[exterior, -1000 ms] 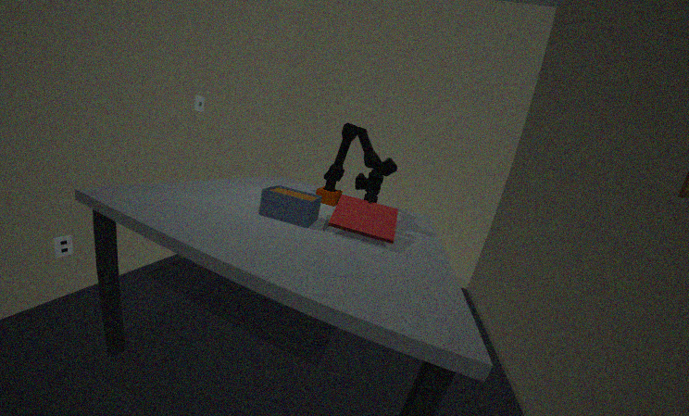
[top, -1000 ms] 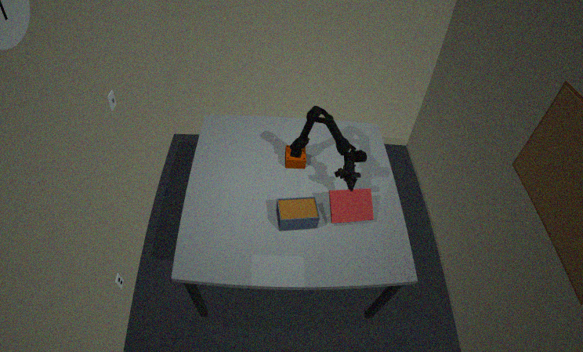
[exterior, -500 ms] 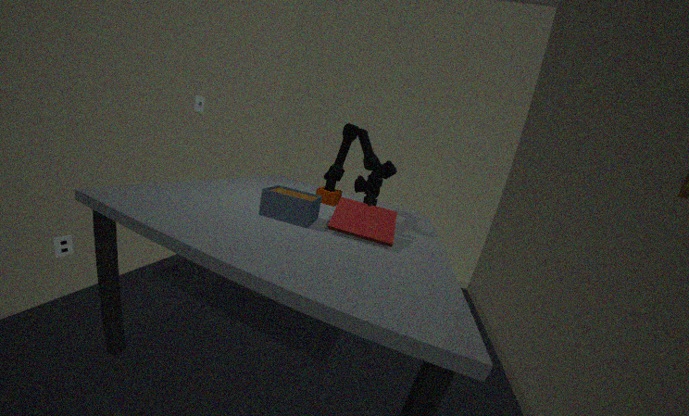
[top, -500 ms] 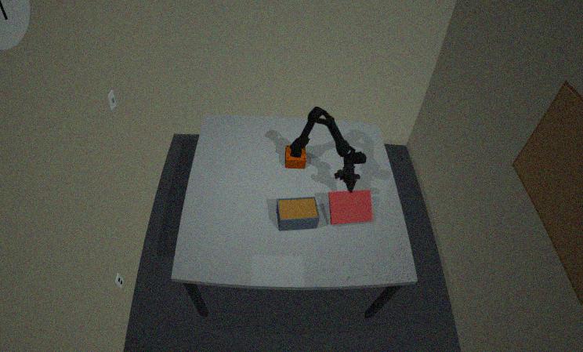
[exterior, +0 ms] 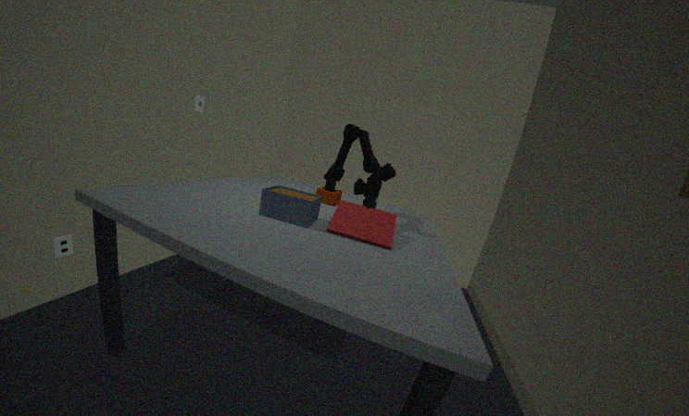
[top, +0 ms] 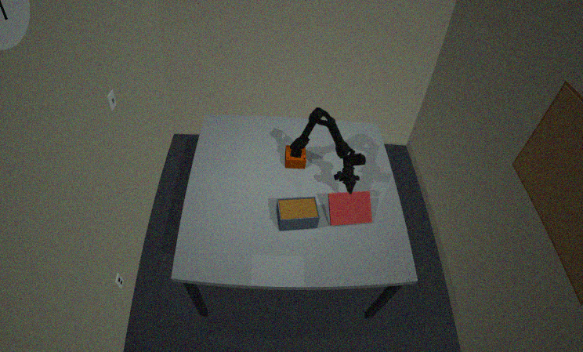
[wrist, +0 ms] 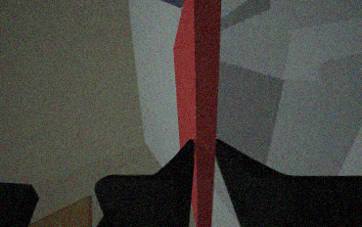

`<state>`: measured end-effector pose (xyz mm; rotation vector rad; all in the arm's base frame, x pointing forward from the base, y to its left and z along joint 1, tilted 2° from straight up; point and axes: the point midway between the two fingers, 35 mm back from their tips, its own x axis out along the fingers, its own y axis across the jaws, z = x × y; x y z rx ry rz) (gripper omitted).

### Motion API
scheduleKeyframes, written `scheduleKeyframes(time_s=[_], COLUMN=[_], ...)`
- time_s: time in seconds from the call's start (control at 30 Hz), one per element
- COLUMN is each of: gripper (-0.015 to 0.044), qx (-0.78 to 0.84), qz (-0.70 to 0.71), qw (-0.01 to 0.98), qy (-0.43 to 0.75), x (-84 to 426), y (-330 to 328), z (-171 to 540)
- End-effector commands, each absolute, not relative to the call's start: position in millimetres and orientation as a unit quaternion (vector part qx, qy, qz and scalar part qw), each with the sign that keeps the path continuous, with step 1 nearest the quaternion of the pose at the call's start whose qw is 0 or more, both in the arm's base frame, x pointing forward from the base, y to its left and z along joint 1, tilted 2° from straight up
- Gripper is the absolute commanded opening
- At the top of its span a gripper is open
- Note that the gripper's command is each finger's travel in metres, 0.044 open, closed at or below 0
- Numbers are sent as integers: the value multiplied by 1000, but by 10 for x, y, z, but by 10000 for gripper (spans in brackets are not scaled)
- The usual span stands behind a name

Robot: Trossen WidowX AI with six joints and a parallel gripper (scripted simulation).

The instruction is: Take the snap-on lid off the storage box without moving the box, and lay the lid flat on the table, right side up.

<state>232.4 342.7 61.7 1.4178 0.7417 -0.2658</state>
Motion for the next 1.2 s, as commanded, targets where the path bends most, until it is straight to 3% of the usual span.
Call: scheduleKeyframes(time_s=[0.0, 1.17], gripper=[0, 0], qx=[635, 635], qz=[-116, -117], qw=[689, 689], qy=[329, 329], x=[2332, 2344], y=[3427, 3435], z=[598, 316])
